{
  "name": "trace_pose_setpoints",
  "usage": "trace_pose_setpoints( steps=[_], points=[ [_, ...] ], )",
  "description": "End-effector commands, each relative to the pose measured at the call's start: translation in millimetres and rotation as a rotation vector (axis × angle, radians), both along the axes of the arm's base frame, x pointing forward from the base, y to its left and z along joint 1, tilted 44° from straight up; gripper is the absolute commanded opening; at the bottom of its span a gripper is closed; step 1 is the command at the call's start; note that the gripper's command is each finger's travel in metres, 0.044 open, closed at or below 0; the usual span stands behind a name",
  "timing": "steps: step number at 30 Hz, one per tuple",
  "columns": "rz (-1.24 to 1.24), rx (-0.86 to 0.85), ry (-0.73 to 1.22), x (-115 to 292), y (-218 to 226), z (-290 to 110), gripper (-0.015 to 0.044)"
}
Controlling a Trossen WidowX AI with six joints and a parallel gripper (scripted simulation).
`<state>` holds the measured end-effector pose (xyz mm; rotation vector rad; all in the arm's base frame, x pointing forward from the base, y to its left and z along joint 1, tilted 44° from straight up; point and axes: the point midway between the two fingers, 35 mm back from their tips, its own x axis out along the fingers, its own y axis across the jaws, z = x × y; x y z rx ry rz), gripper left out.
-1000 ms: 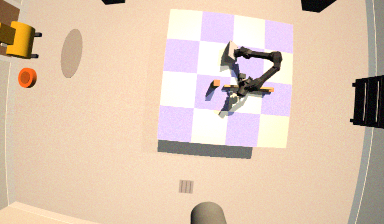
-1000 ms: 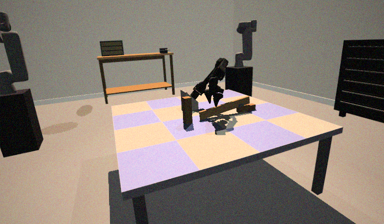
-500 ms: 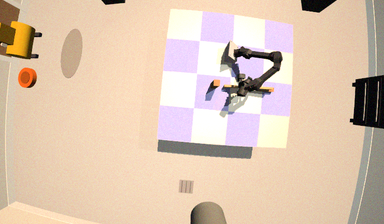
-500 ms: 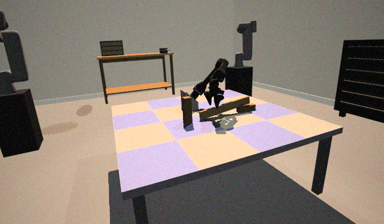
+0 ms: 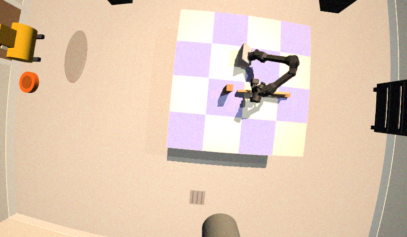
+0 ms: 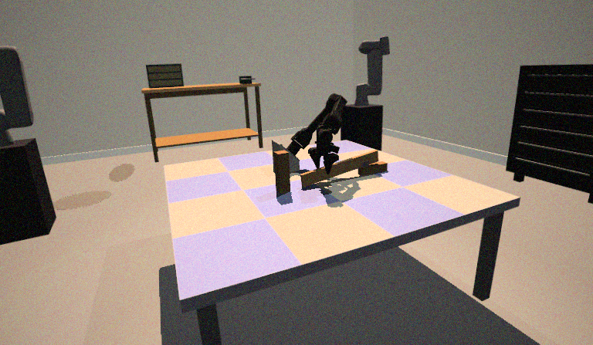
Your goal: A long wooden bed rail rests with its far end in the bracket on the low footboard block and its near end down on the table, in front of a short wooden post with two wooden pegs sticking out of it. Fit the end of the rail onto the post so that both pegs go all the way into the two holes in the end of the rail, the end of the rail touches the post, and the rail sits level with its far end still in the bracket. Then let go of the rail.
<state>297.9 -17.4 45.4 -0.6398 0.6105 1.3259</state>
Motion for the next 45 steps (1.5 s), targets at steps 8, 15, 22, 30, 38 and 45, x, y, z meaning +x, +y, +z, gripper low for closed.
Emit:
trace_pose_setpoints(
  steps=[8,15,22,30,38,45],
  points=[
    [-0.006,0.007,0.002,2,12,-11,0.0440],
    [-0.006,0.009,0.002,2,20,-19,0.0440],
    [-0.005,0.009,0.002,2,22,-21,0.0361],
    [-0.005,0.009,0.002,2,22,-21,0.0151],
    [-0.005,0.009,0.002,2,22,-21,0.0039],
    [-0.005,0.009,0.002,2,22,-21,0.0000]
  ],
)
